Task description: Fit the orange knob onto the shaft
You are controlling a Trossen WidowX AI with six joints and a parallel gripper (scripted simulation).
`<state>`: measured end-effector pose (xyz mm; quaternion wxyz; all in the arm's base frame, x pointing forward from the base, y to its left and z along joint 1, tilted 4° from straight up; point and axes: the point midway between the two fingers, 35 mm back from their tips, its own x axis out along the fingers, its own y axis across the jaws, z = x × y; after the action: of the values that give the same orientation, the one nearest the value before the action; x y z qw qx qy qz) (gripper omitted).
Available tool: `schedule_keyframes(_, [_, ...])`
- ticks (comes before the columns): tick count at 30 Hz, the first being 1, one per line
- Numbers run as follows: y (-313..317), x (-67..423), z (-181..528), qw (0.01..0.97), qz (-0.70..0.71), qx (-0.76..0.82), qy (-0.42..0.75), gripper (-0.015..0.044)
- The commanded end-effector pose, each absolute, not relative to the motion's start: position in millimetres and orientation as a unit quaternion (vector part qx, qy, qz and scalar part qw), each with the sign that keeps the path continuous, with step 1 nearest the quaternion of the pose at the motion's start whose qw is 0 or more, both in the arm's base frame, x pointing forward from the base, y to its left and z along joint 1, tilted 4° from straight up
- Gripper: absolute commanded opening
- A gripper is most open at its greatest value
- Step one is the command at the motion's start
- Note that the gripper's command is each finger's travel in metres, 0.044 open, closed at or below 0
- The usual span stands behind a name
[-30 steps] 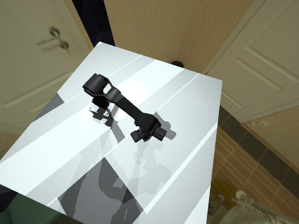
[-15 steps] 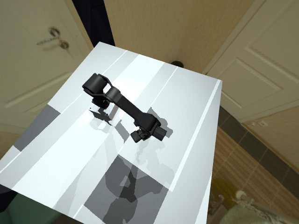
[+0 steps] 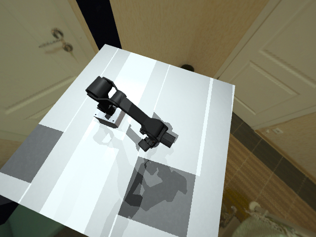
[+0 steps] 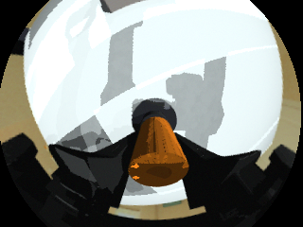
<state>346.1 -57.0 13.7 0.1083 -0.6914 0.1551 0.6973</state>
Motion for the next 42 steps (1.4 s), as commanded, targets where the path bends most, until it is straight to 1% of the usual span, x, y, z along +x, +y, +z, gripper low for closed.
schedule_keyframes(1, [-56.5,346.9,16.5,0.106,0.696,-0.694,0.153,0.0000])
schedule_keyframes(15, [-59.5,351.6,16.0,0.106,0.696,-0.694,0.153,0.0000])
schedule_keyframes(38, [-58.0,346.0,16.5,0.106,0.696,-0.694,0.153,0.0000])
schedule_keyframes(42, [-58.0,346.1,16.9,0.136,0.689,-0.688,0.183,0.0000])
